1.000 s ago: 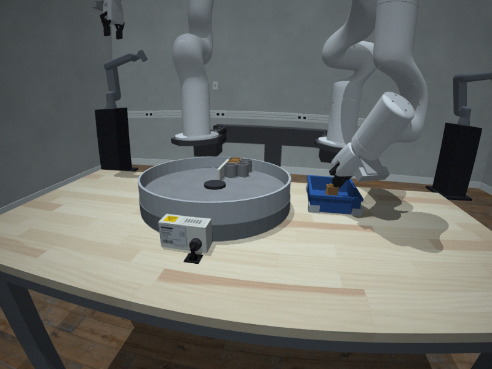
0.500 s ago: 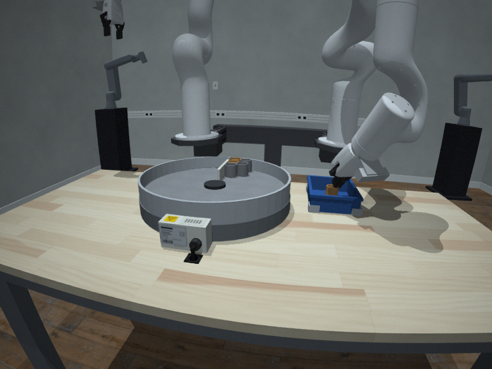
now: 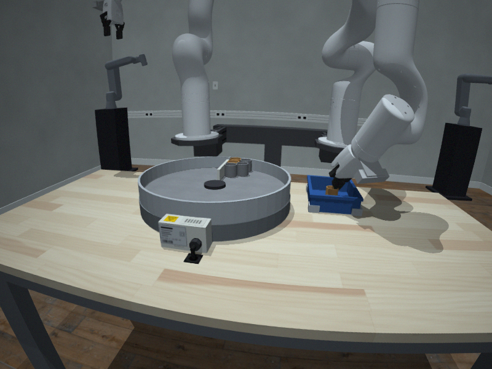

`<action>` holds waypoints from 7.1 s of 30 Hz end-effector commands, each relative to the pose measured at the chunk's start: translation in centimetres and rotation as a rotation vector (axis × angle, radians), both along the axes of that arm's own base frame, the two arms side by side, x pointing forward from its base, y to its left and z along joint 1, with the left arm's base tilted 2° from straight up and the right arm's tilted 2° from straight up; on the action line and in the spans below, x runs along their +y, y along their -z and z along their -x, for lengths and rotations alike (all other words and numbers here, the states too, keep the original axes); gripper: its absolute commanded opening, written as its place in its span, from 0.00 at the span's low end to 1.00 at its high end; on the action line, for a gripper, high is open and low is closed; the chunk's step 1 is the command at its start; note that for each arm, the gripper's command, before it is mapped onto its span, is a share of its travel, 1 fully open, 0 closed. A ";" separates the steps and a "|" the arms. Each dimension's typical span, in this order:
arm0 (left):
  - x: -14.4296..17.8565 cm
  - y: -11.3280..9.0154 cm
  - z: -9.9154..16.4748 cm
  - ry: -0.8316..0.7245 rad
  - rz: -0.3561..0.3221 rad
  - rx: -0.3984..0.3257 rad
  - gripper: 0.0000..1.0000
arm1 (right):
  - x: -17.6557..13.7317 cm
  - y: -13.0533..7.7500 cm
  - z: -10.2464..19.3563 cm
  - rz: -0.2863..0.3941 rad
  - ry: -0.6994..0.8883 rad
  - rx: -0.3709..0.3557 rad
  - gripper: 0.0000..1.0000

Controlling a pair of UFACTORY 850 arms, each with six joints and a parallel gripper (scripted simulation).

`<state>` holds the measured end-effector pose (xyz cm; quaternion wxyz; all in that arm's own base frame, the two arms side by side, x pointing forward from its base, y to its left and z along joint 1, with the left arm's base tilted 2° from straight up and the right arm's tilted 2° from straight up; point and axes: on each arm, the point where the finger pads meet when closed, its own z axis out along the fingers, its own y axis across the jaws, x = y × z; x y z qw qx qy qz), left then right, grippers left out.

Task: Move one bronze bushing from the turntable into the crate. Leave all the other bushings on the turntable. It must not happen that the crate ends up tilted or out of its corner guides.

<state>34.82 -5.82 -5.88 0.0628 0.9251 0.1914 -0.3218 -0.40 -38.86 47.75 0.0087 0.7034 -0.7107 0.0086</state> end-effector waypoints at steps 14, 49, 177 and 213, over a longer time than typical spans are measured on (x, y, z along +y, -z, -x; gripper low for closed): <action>0.0 0.0 -0.1 0.000 0.000 -0.001 0.00 | 0.0 -0.1 0.0 0.002 0.000 0.000 1.00; 0.0 0.0 -0.1 0.000 0.000 -0.001 0.13 | 0.0 -0.1 0.0 0.002 0.000 0.000 1.00; -0.2 -8.4 0.1 0.000 0.000 -0.001 0.13 | 0.0 -0.1 0.0 0.002 0.000 0.000 1.00; -0.2 -8.4 0.1 0.000 0.000 -0.001 0.13 | 0.0 -0.1 0.0 0.002 0.000 0.000 1.00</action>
